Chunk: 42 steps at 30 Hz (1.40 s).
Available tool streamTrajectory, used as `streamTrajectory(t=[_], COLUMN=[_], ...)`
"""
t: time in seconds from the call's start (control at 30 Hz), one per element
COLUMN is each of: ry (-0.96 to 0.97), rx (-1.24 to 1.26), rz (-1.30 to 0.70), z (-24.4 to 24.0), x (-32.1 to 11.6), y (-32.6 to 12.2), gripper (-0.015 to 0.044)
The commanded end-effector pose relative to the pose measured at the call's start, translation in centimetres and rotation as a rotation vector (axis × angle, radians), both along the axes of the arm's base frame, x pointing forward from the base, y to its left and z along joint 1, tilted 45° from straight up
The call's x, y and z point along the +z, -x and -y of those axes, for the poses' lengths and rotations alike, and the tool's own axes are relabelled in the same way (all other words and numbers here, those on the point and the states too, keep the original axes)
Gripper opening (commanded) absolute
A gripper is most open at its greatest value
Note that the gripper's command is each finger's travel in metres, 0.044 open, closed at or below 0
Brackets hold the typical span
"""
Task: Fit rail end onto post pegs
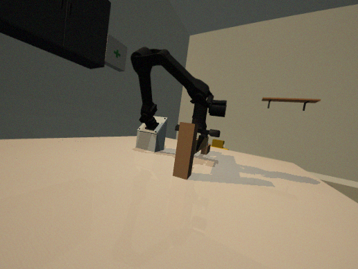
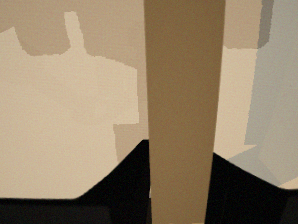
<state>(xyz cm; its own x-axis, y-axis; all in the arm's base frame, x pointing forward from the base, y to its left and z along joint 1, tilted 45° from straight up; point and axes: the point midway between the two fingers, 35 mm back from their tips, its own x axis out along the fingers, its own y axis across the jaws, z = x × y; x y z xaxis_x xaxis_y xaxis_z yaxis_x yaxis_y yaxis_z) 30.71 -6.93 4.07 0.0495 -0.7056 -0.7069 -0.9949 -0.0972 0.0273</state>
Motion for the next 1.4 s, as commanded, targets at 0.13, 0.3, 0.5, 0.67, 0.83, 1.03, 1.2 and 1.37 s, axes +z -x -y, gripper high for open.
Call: streamTrajectory(t=[0.13, 0.3, 0.5, 0.67, 0.83, 1.03, 1.2, 1.37], ry=[0.000, 0.000, 0.000, 0.000, 0.000, 0.000, 0.000, 0.000], rx=[0.004, 0.004, 0.004, 0.004, 0.004, 0.004, 0.004, 0.004], rz=[0.000, 0.000, 0.000, 0.000, 0.000, 0.000, 0.000, 0.000], z=[0.23, 0.37, 0.49, 0.57, 0.61, 0.61, 0.56, 0.52], x=[0.22, 0.30, 0.44, 0.57, 0.72, 0.90, 0.98, 1.02], y=[-0.10, -0.12, -0.13, -0.14, -0.15, -0.16, -0.16, -0.16], gripper=[0.0000, 0.0000, 0.0000, 0.0000, 0.0000, 0.0000, 0.0000, 0.0000])
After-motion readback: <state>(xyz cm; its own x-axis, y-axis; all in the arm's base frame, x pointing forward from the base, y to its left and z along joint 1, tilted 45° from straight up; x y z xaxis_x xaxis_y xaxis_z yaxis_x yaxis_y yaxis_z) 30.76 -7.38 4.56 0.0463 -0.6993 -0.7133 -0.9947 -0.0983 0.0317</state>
